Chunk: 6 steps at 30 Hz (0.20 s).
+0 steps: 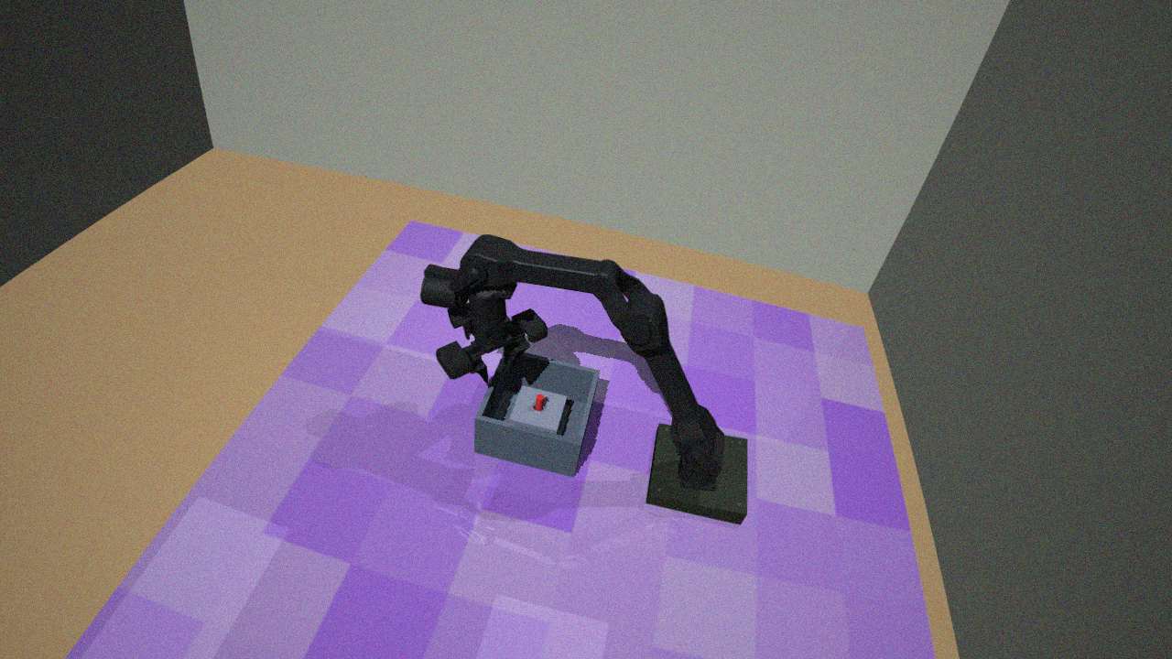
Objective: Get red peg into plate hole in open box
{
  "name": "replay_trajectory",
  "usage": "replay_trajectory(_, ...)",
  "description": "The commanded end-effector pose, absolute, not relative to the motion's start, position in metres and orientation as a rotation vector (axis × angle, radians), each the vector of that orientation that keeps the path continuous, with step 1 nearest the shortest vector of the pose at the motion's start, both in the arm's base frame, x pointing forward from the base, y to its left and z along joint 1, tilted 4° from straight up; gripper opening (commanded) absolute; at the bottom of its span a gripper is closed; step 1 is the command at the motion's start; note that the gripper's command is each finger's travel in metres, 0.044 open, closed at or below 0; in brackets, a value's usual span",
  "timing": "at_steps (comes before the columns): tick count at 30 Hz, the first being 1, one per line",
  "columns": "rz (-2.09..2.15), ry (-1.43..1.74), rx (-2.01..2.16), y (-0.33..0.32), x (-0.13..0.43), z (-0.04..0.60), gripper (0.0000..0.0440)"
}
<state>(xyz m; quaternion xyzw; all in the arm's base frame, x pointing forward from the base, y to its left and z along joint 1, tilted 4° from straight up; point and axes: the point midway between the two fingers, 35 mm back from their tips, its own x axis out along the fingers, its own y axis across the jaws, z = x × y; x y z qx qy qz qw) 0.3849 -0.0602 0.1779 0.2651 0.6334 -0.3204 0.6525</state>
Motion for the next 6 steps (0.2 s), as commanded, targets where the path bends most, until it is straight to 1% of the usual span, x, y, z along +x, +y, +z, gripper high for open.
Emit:
replay_trajectory(1,-0.733,1.442,0.611,-0.0570,0.3933,0.1729,0.0213)
replay_trajectory(6,-0.738,1.437,0.601,-0.0545,0.4006,0.1691,0.0217)
